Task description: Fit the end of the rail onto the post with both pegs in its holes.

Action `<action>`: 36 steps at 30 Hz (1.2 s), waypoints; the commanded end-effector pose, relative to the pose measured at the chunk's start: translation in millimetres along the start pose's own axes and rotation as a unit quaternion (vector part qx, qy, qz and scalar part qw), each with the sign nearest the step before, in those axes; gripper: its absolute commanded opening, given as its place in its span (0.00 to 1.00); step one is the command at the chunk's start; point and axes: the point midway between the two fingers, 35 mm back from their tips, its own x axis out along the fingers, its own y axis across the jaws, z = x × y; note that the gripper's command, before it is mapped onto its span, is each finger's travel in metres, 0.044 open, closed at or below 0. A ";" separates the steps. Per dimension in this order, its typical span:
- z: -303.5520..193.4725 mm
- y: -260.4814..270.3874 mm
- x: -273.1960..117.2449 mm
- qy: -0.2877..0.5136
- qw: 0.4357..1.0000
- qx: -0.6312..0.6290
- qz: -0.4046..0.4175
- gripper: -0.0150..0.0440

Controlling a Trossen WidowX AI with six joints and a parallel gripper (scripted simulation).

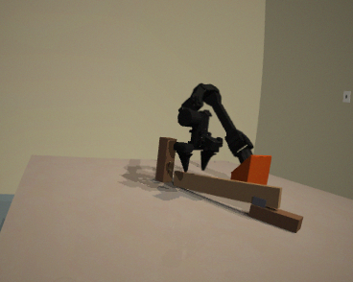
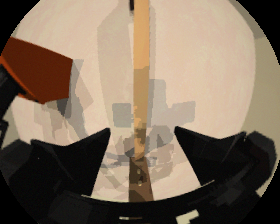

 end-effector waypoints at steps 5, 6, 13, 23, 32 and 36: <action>-0.5 0.8 15.0 0.002 1.000 -0.004 0.004 1.00; -0.5 0.8 16.7 0.002 1.000 -0.004 0.004 1.00; -0.6 0.7 28.1 0.002 1.000 -0.004 0.003 1.00; -1.1 1.6 44.0 0.003 1.000 -0.004 0.004 1.00; -1.9 3.5 58.0 0.005 1.000 -0.004 0.004 1.00; -2.1 4.2 61.7 0.005 1.000 -0.004 0.004 1.00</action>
